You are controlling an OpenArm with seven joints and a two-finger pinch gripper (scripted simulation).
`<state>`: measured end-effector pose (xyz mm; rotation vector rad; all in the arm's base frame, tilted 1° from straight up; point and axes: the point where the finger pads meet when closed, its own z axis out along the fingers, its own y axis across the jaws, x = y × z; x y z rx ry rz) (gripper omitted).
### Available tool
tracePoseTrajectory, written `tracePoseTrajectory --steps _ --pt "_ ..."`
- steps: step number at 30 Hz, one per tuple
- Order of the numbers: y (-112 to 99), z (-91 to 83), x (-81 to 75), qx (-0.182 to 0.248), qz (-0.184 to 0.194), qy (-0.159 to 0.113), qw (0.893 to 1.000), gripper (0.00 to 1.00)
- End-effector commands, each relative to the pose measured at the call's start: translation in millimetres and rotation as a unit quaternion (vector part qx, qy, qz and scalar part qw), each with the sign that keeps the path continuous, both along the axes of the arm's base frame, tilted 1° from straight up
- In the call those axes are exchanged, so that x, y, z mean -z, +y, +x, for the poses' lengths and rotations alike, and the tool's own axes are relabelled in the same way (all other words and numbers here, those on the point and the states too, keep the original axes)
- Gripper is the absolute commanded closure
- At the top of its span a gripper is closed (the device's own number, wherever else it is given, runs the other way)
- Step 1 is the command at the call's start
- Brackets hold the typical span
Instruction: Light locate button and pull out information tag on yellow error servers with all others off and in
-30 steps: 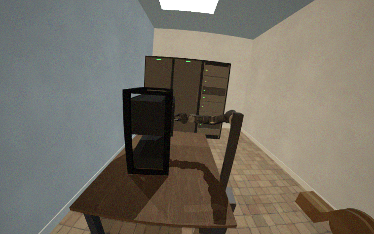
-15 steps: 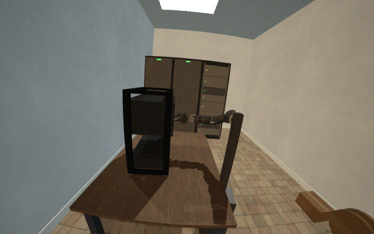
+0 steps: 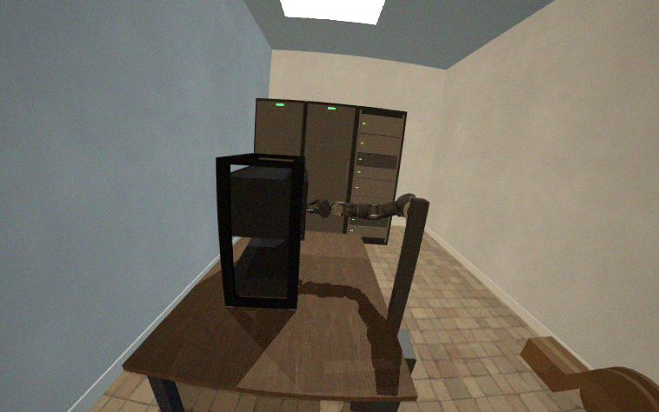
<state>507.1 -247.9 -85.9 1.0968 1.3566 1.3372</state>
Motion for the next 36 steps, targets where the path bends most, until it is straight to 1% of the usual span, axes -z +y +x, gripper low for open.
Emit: tracePoseTrajectory --steps 1,31,36 --pt "2 1.3 -0.5 -0.001 -0.001 0.001 1.0 1.0" --pt "3 0.7 -1.7 -0.001 -0.001 0.0 1.0 1.0" --pt "-1 -10.4 -2.2 0.002 -0.002 0.0 1.0 1.0"
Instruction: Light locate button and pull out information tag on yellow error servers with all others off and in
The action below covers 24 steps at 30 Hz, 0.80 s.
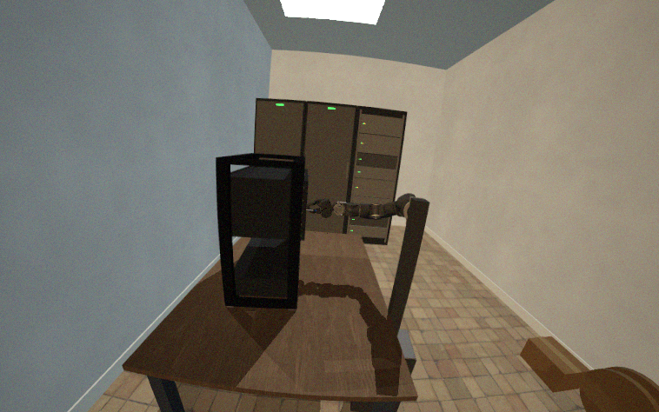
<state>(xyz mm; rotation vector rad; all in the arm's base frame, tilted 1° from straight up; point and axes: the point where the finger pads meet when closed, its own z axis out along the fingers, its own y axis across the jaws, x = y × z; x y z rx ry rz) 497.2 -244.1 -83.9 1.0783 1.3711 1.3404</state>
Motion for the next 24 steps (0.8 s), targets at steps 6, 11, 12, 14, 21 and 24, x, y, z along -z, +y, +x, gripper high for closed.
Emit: tracePoseTrajectory --steps 6,11,12,14,21,24 --pt "-10 -28.8 -0.6 0.01 0.003 0.001 1.0 1.0" --pt "-15 -51.5 -2.4 0.01 0.005 -0.003 1.0 1.0" --pt "-15 -51.5 -2.4 0.01 0.005 -0.003 1.0 1.0" --pt "-17 -61.9 -2.3 0.01 0.004 -0.003 1.0 1.0" --pt "-19 -85.0 -1.6 0.007 0.005 -0.002 1.0 1.0" --pt "-19 -88.1 -0.7 0.006 0.005 0.0 1.0 1.0"
